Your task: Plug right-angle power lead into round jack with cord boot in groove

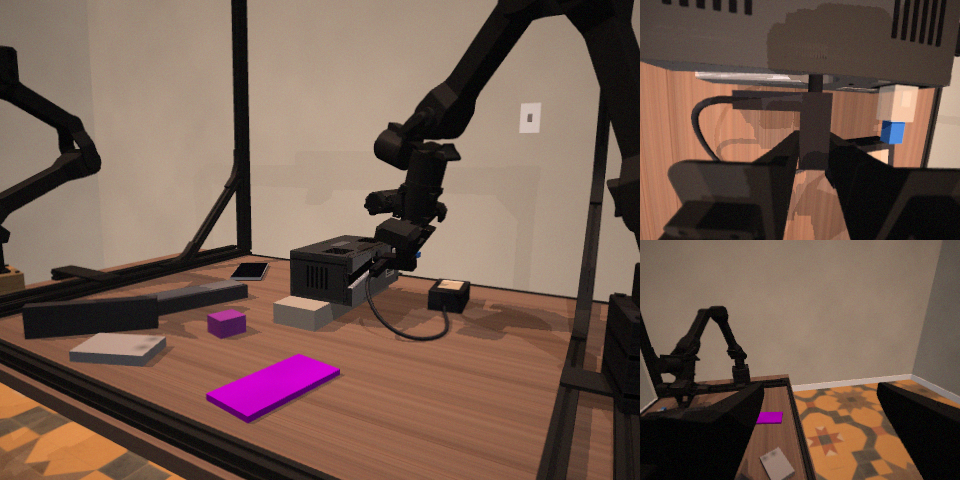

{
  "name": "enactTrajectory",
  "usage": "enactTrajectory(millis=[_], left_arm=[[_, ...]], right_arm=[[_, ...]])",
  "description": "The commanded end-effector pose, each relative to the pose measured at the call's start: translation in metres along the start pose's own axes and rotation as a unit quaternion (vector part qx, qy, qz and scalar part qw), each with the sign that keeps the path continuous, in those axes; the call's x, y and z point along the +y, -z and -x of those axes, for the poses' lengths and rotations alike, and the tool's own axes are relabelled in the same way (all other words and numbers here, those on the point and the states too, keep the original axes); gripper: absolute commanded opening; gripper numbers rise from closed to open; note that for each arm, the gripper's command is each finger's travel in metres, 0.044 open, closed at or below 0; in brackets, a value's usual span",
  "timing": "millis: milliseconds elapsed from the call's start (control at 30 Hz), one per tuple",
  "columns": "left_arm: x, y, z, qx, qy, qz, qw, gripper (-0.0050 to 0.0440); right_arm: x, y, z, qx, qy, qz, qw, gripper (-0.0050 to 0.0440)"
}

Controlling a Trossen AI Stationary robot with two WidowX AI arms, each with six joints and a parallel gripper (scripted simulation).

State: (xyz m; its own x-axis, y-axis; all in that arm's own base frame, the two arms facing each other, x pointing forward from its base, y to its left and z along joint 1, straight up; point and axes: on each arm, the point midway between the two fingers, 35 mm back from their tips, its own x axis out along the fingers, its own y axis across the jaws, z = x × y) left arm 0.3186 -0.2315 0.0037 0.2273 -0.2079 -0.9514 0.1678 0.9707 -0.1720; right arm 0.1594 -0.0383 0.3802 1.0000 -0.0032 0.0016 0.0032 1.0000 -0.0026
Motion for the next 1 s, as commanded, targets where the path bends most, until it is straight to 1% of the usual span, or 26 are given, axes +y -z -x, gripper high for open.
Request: enactTrajectory(millis=[0,967], left_arm=[[-0.0015,-0.0027,0.0002,-0.001,0.003,-0.003,1.000,0.0000],[-0.0016,-0.0057,-0.0007,-0.001,0.004,-0.003,1.000,0.0000]], right_arm=[[0.0007,0.0000,0.0001,0.000,-0.002,-0.002,1.000,0.0400],[0.0007,0.0000,0.0001,0.000,-0.002,-0.002,1.000,0.0400]])
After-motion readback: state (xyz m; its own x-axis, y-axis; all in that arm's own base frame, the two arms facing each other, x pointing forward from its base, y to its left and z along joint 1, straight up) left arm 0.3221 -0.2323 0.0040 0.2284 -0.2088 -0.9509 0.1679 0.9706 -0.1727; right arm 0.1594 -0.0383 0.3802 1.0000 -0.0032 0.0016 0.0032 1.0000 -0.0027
